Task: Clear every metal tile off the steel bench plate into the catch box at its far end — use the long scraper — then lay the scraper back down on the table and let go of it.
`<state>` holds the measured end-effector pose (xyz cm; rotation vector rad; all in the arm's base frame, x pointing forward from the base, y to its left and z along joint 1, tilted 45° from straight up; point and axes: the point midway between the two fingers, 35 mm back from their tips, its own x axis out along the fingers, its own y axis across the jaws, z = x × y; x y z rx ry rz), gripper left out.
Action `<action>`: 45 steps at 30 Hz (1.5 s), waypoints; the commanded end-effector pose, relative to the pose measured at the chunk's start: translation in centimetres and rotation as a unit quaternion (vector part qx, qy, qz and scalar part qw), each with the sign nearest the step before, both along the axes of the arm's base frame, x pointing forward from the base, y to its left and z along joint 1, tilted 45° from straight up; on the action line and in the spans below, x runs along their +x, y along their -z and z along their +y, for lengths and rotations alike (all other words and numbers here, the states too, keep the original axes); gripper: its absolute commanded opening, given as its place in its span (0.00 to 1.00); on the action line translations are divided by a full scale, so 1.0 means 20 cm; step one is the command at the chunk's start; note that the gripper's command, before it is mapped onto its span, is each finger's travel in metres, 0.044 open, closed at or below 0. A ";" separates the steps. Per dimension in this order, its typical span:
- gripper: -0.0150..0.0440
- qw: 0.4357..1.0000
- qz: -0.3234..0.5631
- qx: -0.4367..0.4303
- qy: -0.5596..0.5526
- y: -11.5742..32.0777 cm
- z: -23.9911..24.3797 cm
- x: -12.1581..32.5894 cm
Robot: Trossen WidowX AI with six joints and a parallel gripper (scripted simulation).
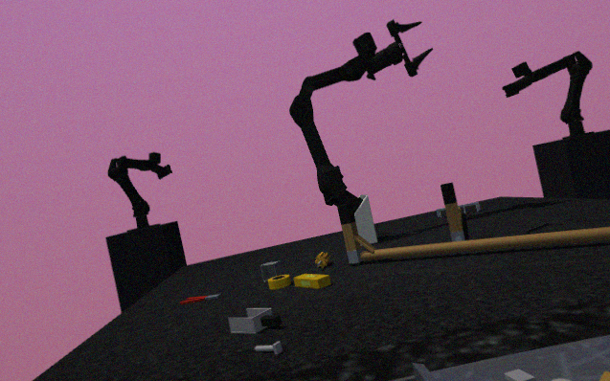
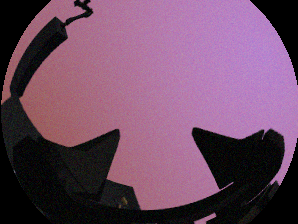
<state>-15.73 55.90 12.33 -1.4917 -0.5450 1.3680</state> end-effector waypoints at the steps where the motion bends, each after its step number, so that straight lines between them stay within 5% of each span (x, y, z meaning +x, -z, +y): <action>1: 1.00 0.999 -0.023 0.001 -0.046 0.03 0.03 -0.15; 22: 1.00 0.946 -0.154 0.053 -0.279 0.12 -0.01 -0.94; 45: 1.00 0.811 -0.302 0.172 -0.471 0.23 -0.36 -1.75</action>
